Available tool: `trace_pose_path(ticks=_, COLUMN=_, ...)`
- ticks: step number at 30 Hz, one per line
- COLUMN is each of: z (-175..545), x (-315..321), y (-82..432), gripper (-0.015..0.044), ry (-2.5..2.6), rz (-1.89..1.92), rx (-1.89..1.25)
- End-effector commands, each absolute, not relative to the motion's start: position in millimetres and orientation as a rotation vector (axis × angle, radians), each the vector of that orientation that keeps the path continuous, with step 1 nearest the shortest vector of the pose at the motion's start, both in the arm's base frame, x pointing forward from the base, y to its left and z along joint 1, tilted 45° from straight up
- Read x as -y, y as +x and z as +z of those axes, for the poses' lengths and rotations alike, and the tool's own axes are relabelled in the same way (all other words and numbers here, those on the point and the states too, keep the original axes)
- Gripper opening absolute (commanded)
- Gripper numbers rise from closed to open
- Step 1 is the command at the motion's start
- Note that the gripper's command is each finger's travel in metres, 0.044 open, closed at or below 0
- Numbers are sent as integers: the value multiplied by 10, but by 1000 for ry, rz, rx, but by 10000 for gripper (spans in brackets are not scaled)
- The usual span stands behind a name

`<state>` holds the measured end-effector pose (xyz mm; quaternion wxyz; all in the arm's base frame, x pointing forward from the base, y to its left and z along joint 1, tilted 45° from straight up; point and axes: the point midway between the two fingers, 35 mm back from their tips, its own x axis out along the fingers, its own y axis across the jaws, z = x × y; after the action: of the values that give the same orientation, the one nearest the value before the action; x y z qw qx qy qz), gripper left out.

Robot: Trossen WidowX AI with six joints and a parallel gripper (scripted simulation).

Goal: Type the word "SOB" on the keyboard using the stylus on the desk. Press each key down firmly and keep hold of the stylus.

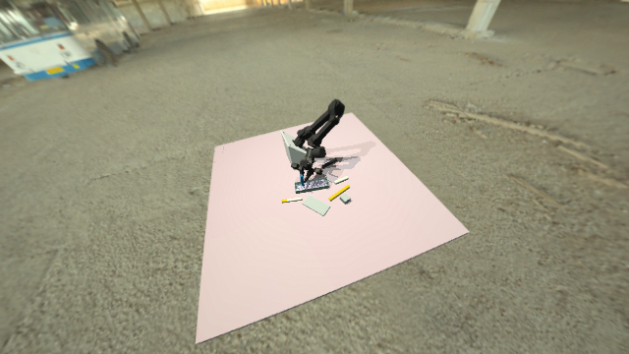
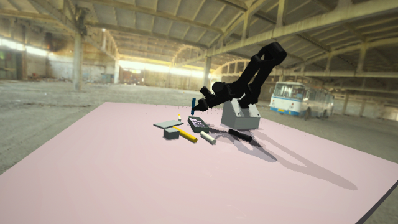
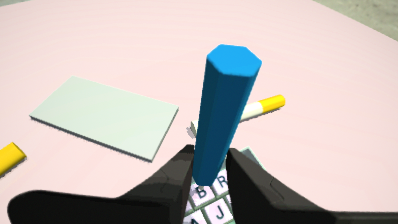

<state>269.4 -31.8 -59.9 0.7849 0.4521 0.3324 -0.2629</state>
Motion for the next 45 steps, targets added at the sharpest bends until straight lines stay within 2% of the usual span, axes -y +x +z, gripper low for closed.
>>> trace_pose_path(ticks=1, z=-626, x=316, y=2685, gripper=81, ry=975, rz=-576, rx=-719)
trace_pose_path(ticks=32, z=-675, x=267, y=2689, gripper=81, ry=975, rz=-576, rx=-719)
trace_pose_path(ticks=45, z=-462, x=484, y=2677, gripper=81, ry=974, rz=-576, rx=-718)
